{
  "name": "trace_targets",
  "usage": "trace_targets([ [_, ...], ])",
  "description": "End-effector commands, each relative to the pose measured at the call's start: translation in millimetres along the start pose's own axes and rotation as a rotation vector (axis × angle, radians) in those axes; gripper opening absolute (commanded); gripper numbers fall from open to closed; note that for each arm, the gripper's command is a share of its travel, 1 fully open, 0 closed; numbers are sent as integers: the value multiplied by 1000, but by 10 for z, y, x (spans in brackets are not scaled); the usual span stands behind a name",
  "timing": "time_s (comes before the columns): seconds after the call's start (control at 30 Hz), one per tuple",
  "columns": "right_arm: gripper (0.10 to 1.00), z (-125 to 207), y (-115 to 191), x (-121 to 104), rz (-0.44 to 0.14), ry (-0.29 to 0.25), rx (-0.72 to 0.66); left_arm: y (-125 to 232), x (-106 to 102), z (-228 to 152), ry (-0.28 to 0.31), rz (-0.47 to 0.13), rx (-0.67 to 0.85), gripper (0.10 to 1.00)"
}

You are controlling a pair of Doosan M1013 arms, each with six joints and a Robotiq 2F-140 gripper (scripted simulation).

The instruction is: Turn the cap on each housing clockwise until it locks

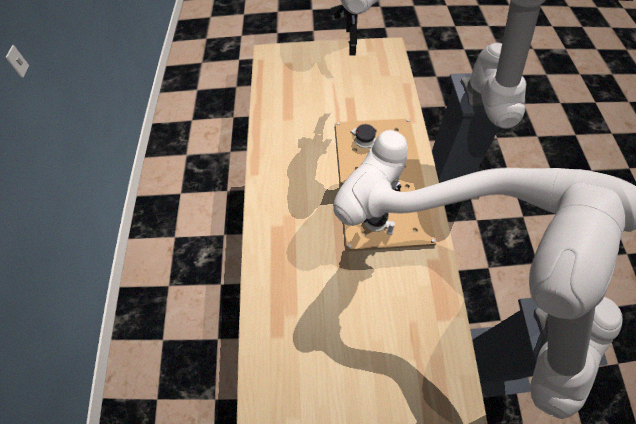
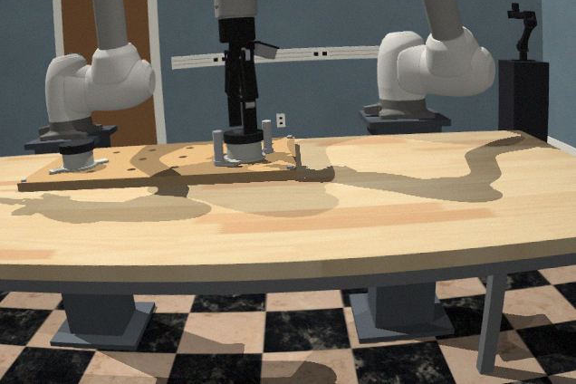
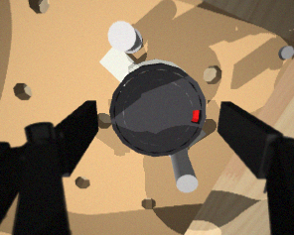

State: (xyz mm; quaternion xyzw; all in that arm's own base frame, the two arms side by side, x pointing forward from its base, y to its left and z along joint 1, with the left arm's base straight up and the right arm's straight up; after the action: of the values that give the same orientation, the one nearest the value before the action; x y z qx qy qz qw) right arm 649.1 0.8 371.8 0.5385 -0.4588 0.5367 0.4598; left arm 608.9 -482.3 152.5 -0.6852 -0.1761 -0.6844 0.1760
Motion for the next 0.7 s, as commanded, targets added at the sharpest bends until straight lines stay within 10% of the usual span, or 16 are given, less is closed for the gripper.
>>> trace_targets([
  [0.0,1000,0,-1,7,1,0,0,6,129,3,2,-3,0,733],
  [0.67,1000,0,-1,7,1,0,0,-1,744,0,0,2,0,733],
])
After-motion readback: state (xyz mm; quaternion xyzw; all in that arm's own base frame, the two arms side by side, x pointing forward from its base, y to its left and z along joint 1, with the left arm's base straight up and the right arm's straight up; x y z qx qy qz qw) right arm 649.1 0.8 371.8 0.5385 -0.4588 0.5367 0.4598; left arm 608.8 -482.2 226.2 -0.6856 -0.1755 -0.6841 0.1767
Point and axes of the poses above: on each arm, the point where the finger pads meet when closed, its own x axis back along the fingers, its own z axis across the jaws, y = z × x, the point moved 5 cm from there along x, back along the fingers, and after that the axes turned 9 degrees about x, right-handed, at the moved point
